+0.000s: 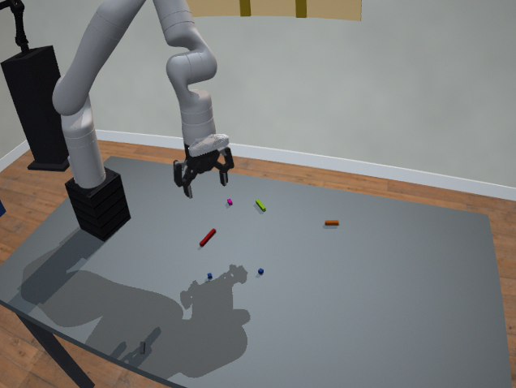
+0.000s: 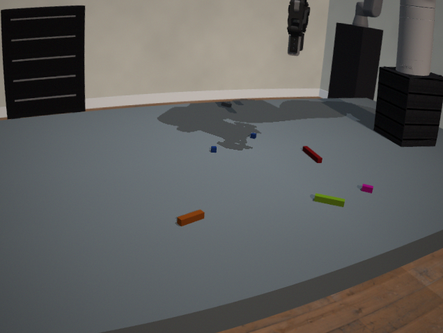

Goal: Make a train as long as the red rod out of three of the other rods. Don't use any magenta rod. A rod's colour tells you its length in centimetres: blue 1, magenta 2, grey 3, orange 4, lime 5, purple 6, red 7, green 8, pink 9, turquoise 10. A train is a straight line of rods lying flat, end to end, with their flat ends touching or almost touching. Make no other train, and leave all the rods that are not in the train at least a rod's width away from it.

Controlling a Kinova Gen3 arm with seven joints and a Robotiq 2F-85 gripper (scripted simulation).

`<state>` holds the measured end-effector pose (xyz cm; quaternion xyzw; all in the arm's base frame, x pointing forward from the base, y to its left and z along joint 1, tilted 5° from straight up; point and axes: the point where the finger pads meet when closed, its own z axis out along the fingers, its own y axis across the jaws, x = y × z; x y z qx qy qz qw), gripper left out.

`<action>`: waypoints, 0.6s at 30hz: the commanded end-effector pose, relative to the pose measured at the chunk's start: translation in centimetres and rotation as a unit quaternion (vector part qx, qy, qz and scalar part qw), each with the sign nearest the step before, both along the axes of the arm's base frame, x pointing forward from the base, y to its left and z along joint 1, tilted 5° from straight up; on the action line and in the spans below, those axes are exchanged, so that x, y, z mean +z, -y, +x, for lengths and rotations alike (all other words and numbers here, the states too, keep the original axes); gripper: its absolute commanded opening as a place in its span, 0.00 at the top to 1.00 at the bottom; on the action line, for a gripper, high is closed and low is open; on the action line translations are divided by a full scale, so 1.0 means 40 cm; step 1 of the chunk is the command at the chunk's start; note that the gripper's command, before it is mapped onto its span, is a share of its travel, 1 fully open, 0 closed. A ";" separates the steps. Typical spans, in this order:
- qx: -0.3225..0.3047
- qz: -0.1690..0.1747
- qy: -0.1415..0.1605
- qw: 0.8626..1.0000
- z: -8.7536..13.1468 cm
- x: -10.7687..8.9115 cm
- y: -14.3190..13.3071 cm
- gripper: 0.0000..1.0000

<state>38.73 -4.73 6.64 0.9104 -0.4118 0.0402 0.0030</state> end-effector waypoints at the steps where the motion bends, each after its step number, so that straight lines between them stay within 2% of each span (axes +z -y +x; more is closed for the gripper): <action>1: 0.011 -0.003 -0.003 1.000 -0.003 -0.005 0.006 0.00; 7: 0.044 -0.009 -0.011 0.999 -0.010 -0.015 0.014 0.00; 11: 0.087 -0.017 -0.021 0.996 -0.019 -0.028 0.024 0.00; 18: 0.187 -0.031 -0.043 0.981 -0.036 -0.056 0.046 0.00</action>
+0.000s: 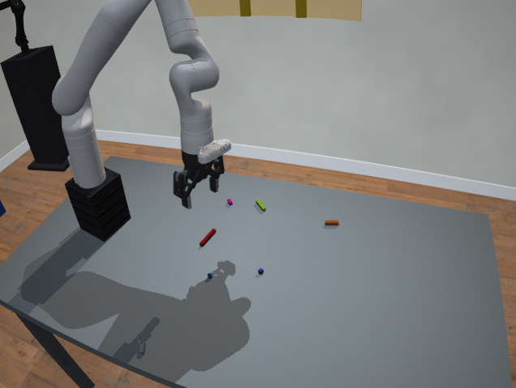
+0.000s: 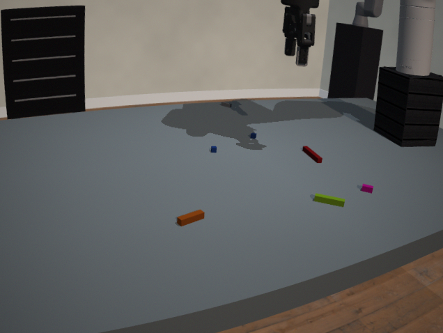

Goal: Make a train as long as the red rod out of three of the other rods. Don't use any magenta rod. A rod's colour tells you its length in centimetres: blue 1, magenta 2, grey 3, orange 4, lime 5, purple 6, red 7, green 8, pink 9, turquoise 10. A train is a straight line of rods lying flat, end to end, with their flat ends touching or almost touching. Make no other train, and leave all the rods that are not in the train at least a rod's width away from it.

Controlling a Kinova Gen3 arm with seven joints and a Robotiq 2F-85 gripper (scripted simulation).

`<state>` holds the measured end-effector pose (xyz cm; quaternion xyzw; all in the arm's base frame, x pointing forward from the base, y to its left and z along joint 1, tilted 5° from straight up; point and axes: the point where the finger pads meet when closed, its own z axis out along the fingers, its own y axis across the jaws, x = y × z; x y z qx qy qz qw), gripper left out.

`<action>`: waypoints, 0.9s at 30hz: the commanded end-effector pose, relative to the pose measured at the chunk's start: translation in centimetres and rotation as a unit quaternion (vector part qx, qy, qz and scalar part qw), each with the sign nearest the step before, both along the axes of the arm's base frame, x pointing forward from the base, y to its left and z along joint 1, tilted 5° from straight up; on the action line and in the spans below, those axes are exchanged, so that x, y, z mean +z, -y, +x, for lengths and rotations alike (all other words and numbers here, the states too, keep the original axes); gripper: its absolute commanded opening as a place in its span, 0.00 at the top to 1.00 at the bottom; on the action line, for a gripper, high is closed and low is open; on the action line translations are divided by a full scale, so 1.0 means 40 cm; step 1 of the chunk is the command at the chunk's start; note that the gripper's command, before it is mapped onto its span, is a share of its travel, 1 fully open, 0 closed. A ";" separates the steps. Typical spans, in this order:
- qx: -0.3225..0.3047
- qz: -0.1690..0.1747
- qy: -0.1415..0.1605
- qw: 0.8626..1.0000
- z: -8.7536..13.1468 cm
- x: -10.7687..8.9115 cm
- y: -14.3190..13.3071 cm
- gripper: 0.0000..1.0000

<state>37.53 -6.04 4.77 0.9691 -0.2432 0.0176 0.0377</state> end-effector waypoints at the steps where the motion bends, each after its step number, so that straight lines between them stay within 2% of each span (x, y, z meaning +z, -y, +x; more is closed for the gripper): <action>1: 0.027 -0.004 -0.009 1.000 -0.009 -0.014 0.016 0.00; 4: 0.081 -0.010 -0.021 0.996 -0.016 -0.028 0.026 0.00; 6: 0.081 -0.010 -0.021 0.996 -0.016 -0.028 0.026 0.00; 7: 0.101 -0.011 -0.025 0.995 -0.019 -0.033 0.030 0.00; 13: 0.225 -0.019 -0.050 0.973 -0.032 -0.065 0.049 0.00; 17: 0.313 -0.021 -0.066 0.947 -0.038 -0.088 0.061 0.00; 21: 0.404 -0.022 -0.080 0.911 -0.041 -0.111 0.070 0.00; 23: 0.404 -0.022 -0.080 0.911 -0.041 -0.111 0.070 0.00; 27: 0.494 -0.020 -0.091 0.865 -0.041 -0.134 0.075 0.00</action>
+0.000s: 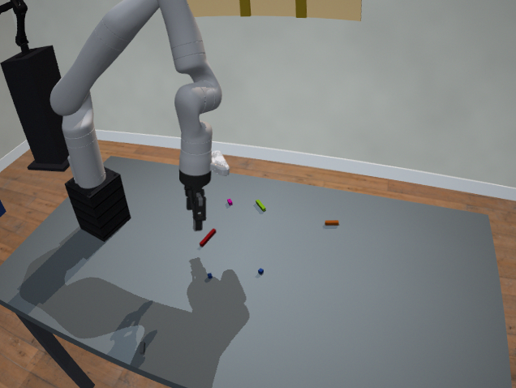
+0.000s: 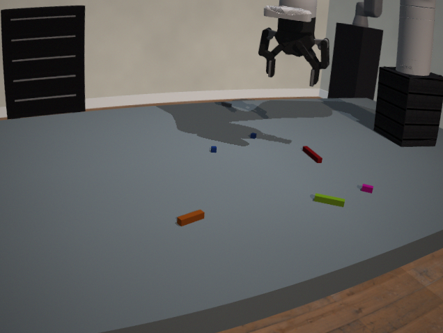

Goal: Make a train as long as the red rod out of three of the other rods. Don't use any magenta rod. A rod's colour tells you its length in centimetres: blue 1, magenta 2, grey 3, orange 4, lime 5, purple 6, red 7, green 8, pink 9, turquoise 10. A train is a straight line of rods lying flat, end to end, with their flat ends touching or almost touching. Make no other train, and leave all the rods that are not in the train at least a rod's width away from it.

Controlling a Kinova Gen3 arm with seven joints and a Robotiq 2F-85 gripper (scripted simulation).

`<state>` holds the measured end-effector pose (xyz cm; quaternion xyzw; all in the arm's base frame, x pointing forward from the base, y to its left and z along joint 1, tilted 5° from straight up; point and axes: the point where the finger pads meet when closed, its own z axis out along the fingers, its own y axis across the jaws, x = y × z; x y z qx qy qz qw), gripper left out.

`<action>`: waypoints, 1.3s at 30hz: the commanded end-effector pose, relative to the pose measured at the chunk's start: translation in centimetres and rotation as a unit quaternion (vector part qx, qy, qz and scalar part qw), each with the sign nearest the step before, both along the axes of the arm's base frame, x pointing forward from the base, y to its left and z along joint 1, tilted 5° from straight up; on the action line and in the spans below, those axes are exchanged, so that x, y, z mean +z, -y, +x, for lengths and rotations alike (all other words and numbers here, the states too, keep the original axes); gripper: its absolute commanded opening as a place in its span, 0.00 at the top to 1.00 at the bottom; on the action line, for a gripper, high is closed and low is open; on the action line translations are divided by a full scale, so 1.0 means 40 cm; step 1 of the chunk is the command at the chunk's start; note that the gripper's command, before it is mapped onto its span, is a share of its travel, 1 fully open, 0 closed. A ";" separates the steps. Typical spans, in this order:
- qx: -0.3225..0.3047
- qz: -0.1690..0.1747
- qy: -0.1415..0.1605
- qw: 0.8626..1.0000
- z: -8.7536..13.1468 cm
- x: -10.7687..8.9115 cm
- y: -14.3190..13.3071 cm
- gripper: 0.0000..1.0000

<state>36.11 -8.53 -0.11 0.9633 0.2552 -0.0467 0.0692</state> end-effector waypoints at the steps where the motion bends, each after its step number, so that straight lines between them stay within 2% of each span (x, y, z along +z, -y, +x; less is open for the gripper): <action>1: 0.042 0.004 -0.009 0.999 -0.005 -0.017 0.014 0.00; 6: 0.168 0.011 -0.026 0.985 0.000 -0.046 0.015 0.00; 11: 0.288 0.019 -0.038 0.957 0.010 -0.073 0.009 0.00; 13: 0.288 0.019 -0.038 0.957 0.010 -0.073 0.009 0.00; 19: 0.418 0.028 -0.046 0.907 0.026 -0.102 -0.004 0.00; 27: 0.558 0.035 -0.045 0.828 0.051 -0.131 -0.030 0.00; 28: 0.572 0.035 -0.044 0.818 0.054 -0.134 -0.033 0.00; 30: 0.572 0.035 -0.044 0.818 0.054 -0.134 -0.033 0.00; 39: 0.673 0.036 -0.035 0.738 0.080 -0.154 -0.063 0.00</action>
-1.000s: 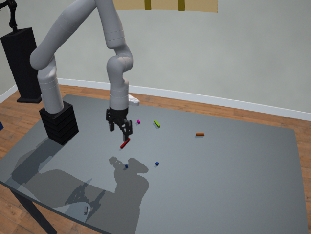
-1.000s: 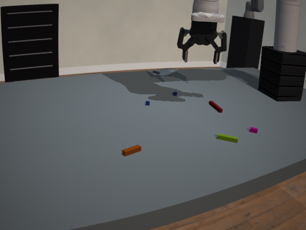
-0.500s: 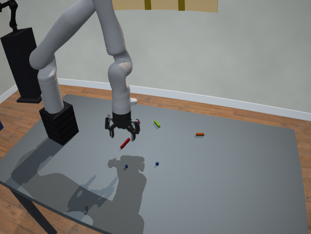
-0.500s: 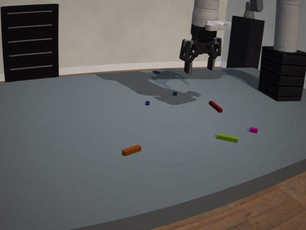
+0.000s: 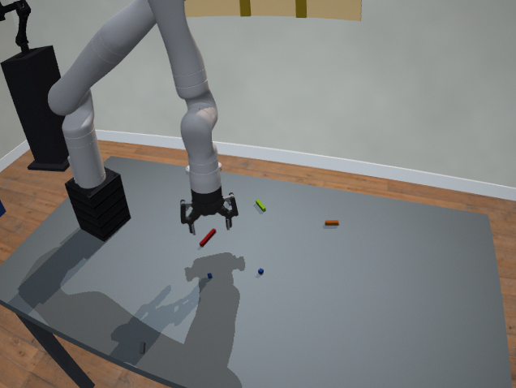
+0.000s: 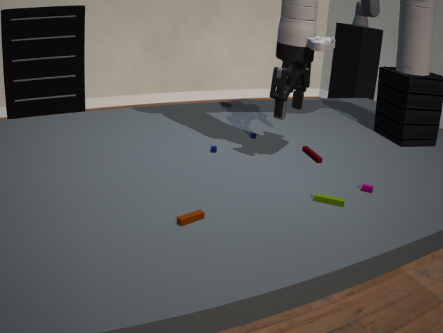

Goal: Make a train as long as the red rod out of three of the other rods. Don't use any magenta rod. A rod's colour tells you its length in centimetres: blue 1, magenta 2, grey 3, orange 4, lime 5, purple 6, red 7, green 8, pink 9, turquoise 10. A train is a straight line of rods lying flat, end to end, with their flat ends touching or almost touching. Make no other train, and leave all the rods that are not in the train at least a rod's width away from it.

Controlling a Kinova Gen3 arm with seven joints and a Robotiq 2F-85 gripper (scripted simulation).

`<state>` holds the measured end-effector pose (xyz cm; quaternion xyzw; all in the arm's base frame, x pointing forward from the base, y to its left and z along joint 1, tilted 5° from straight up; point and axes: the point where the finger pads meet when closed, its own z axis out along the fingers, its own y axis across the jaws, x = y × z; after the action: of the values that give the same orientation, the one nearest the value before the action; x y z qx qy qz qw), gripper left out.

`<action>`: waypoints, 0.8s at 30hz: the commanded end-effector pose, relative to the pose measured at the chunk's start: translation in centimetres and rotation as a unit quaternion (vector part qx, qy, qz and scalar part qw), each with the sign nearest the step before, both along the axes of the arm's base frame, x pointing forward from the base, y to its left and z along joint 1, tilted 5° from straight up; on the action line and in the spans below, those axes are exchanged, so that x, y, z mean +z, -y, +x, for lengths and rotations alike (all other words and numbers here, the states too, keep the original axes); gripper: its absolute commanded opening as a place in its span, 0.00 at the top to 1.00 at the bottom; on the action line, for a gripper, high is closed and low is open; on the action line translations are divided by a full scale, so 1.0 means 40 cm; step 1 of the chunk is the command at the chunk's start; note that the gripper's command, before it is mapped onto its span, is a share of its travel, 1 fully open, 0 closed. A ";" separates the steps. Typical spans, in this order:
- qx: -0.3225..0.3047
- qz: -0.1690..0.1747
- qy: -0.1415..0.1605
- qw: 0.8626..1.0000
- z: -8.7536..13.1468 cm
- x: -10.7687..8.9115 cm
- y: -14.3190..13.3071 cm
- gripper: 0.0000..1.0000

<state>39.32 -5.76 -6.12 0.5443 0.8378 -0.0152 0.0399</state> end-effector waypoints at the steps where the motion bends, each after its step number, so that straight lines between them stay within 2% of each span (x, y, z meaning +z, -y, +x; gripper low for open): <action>1: 0.017 0.004 0.001 1.000 0.002 -0.006 0.003 0.00; 6: 0.062 0.008 0.005 0.998 0.012 -0.011 -0.009 0.00; 13: 0.091 0.011 0.008 0.996 0.019 -0.015 -0.018 0.00; 24: 0.113 0.013 0.011 0.993 0.024 -0.017 -0.025 0.00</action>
<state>40.24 -4.73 -6.84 0.4465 0.8937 0.0062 0.0430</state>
